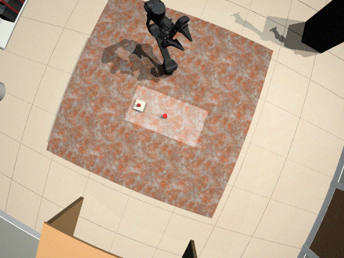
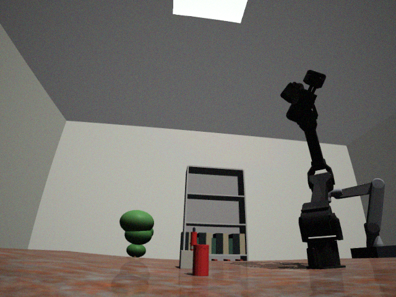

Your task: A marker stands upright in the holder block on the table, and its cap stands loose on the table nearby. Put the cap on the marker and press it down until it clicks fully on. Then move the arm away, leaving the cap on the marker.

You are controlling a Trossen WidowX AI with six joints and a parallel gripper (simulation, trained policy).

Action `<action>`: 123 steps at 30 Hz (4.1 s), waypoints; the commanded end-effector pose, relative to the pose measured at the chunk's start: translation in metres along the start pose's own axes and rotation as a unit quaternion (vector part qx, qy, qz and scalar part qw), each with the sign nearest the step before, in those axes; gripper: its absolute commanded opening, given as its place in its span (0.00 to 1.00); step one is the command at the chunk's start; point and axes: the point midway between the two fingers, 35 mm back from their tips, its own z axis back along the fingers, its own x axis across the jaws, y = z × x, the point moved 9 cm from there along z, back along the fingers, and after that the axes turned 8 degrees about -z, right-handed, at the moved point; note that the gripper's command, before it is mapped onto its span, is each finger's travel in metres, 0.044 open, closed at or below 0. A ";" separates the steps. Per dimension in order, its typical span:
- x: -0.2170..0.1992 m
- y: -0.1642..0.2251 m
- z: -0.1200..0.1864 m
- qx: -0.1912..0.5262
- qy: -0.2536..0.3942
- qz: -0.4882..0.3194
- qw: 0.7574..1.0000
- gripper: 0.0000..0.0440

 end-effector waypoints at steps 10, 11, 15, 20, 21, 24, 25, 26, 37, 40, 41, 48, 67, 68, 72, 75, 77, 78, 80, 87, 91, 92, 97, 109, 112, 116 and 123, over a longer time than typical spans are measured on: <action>-0.006 -0.018 -0.045 0.036 0.073 -0.038 0.996 0.74; -0.006 -0.019 -0.048 0.039 0.077 -0.041 0.995 0.74; -0.008 -0.023 -0.061 0.048 0.097 -0.050 0.993 0.74; -0.011 -0.028 -0.076 0.059 0.122 -0.062 0.989 0.74; -0.012 -0.029 -0.079 0.061 0.127 -0.064 0.988 0.74; -0.014 -0.032 -0.089 0.067 0.141 -0.071 0.985 0.74; -0.015 -0.032 -0.092 0.069 0.146 -0.073 0.984 0.74; -0.015 -0.033 -0.095 0.071 0.151 -0.075 0.983 0.74; -0.025 -0.042 -0.128 0.089 0.204 -0.100 0.970 0.75; -0.028 -0.045 -0.137 0.094 0.218 -0.106 0.966 0.75; -0.029 -0.045 -0.140 0.095 0.223 -0.109 0.964 0.75; -0.036 -0.051 -0.161 0.103 0.255 -0.124 0.953 0.75; -0.063 -0.065 -0.213 0.118 0.340 -0.165 0.918 0.76; -0.064 -0.066 -0.215 0.119 0.344 -0.167 0.916 0.76; -0.071 -0.069 -0.225 0.120 0.360 -0.175 0.908 0.76; -0.076 -0.072 -0.232 0.121 0.373 -0.182 0.902 0.76; -0.079 -0.073 -0.237 0.122 0.381 -0.186 0.898 0.76; -0.081 -0.074 -0.239 0.122 0.385 -0.188 0.895 0.76; -0.085 -0.076 -0.244 0.122 0.392 -0.192 0.891 0.76; -0.098 -0.083 -0.258 0.123 0.419 -0.207 0.876 0.76; -0.106 -0.087 -0.266 0.122 0.433 -0.215 0.867 0.76; -0.108 -0.088 -0.268 0.122 0.437 -0.217 0.864 0.76; -0.119 -0.093 -0.277 0.121 0.454 -0.227 0.853 0.76; -0.145 -0.107 -0.294 0.115 0.492 -0.251 0.826 0.76; -0.151 -0.111 -0.298 0.113 0.501 -0.257 0.819 0.76; -0.160 -0.116 -0.302 0.110 0.513 -0.265 0.809 0.76; -0.177 -0.126 -0.307 0.103 0.533 -0.278 0.792 0.76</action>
